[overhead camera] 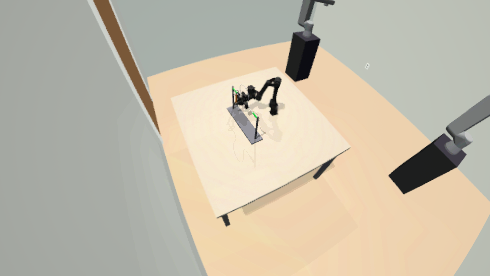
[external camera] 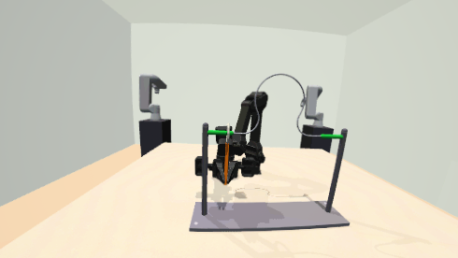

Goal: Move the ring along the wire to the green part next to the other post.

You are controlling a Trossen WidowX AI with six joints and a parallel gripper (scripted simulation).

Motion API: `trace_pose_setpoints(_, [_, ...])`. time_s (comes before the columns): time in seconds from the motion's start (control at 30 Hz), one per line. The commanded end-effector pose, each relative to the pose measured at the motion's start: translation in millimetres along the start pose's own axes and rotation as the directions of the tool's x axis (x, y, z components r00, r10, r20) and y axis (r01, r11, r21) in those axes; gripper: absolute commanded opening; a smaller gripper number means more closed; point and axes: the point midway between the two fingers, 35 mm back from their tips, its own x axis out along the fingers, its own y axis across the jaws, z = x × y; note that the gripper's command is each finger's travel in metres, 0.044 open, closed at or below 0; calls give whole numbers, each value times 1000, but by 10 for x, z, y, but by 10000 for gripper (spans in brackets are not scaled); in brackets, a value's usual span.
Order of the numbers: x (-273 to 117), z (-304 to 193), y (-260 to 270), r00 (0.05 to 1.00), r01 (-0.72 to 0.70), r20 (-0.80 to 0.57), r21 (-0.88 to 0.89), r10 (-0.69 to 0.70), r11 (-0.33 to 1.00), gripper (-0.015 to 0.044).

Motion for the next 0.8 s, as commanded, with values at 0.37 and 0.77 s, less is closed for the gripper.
trace_pose_setpoints(0.37, [3,14,160,1000,0,1,8,0,1000,-150])
trace_pose_setpoints(0.77, [5,16,310,1000,-3,0,34,3,999,-150])
